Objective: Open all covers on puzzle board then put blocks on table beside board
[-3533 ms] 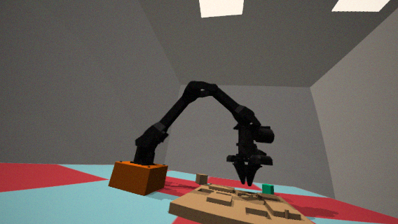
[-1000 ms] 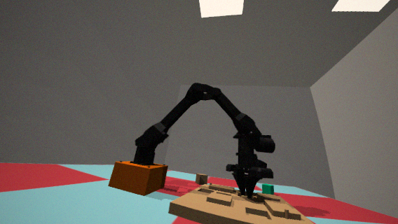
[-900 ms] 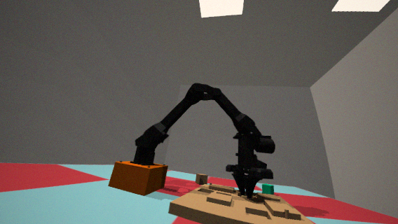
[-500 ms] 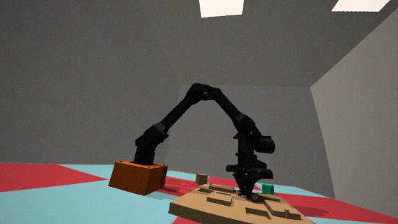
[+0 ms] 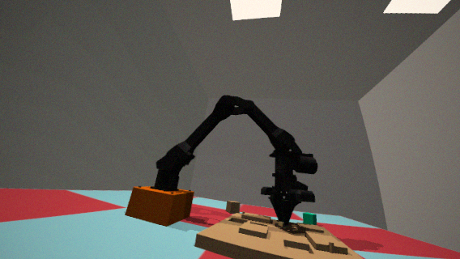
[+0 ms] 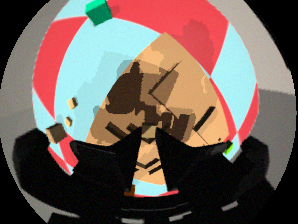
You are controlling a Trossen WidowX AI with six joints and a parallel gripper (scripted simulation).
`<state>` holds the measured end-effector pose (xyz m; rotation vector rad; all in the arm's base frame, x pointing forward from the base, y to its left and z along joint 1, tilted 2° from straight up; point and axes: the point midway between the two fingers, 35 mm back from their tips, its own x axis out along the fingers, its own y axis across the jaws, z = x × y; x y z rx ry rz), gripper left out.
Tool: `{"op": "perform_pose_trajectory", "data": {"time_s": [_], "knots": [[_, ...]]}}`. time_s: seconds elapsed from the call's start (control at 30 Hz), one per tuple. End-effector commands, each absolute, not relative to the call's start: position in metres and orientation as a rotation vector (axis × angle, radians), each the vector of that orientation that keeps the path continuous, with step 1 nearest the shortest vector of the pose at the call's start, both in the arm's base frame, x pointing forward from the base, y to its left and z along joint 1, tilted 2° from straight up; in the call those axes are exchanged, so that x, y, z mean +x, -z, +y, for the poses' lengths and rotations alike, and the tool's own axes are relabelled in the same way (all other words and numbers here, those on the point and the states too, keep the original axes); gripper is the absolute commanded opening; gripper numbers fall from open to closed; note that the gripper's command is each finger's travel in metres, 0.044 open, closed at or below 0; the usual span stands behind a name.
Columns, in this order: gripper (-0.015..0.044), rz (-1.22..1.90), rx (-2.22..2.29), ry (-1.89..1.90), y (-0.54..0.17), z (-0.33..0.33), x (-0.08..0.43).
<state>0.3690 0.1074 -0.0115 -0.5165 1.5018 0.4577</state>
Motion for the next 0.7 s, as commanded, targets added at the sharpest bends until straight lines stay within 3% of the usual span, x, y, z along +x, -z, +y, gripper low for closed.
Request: {"op": "perform_pose_trajectory", "data": {"time_s": [0.0,0.67], "knots": [[0.0080,1.495,-0.516,-0.458,0.004,0.108,0.371],[0.0080,1.498,-0.517,-0.461,-0.021,0.109,0.369]]}}
